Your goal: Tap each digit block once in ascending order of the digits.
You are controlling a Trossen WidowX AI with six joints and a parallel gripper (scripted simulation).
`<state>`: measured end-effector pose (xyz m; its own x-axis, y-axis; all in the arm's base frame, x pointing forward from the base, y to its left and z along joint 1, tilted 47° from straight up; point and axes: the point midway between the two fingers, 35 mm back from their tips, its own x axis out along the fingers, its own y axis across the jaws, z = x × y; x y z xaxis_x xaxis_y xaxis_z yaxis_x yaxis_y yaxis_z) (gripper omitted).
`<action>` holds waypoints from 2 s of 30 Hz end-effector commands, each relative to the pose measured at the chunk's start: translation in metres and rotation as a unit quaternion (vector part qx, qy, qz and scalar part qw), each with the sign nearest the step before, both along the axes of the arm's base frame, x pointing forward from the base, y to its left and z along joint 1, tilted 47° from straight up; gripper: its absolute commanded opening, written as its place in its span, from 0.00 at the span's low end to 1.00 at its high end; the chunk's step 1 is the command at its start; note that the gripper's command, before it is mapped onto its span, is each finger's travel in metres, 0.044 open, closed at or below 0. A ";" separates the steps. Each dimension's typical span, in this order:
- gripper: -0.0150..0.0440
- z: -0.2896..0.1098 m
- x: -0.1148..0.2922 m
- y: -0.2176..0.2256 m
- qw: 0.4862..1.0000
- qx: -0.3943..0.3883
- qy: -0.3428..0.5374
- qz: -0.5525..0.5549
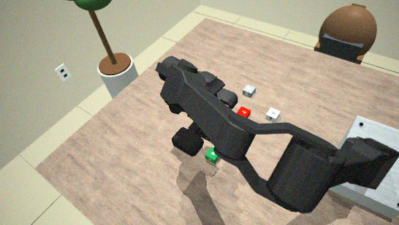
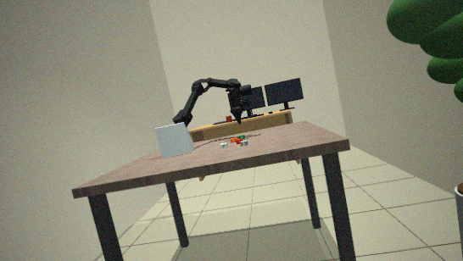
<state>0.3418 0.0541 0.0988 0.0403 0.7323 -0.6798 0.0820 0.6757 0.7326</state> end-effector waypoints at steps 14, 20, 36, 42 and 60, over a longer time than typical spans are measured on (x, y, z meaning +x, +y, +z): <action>0.29 -0.089 0.022 -0.146 1.000 -0.016 -0.009 -0.008; 0.29 -0.163 0.001 -0.206 1.000 -0.009 -0.011 -0.005; 0.29 -0.220 0.005 -0.148 1.000 -0.007 -0.012 -0.005; 0.29 -0.220 0.005 -0.148 1.000 -0.007 -0.012 -0.005; 0.29 -0.237 0.007 -0.130 1.000 -0.006 -0.012 -0.005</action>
